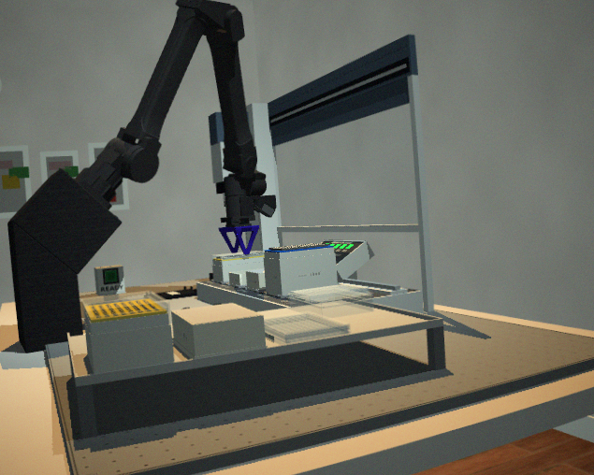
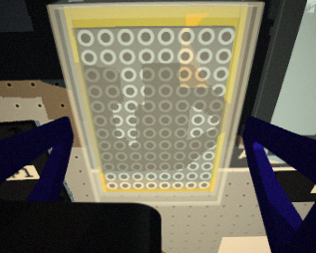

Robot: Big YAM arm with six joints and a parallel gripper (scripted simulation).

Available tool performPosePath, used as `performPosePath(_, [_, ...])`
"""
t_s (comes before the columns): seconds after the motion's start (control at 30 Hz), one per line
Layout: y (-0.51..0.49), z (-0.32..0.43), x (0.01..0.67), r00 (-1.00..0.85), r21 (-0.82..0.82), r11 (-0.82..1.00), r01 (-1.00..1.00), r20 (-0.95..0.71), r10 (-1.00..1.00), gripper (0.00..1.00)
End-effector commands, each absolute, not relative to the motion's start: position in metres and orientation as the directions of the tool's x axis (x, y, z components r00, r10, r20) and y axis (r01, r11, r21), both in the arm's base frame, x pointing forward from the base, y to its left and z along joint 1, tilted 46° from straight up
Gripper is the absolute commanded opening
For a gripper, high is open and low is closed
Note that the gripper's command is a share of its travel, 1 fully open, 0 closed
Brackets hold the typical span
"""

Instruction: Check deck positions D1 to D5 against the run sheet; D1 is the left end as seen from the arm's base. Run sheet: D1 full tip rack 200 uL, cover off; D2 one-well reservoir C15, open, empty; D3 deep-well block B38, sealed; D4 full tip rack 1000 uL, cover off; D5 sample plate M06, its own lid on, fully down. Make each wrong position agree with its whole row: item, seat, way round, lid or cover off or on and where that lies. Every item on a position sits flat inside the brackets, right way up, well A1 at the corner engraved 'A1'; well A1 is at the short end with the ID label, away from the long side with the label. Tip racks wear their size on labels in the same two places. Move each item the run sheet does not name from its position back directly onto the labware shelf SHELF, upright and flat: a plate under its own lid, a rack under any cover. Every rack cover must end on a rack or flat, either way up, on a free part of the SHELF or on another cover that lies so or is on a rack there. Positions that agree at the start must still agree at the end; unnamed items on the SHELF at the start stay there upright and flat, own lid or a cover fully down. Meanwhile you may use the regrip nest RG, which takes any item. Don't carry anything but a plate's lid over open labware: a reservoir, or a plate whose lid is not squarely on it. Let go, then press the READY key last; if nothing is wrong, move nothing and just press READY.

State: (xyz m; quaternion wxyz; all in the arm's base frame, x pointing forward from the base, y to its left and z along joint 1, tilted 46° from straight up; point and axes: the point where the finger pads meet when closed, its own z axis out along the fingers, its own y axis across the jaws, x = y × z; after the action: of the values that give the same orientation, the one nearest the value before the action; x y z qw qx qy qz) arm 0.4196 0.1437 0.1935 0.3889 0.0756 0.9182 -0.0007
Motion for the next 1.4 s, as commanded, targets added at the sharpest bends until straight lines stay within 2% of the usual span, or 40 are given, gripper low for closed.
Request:
performPosePath(0.0, [0.1431, 0.1863, 0.4247, -0.686, 0.048, 0.991, 0.128, -0.717, 0.124, 1.00])
performPosePath(1.37, [0.1459, 0.1827, 0.4324, -0.678, 0.054, 0.991, 0.119, -0.725, 0.121, 1.00])
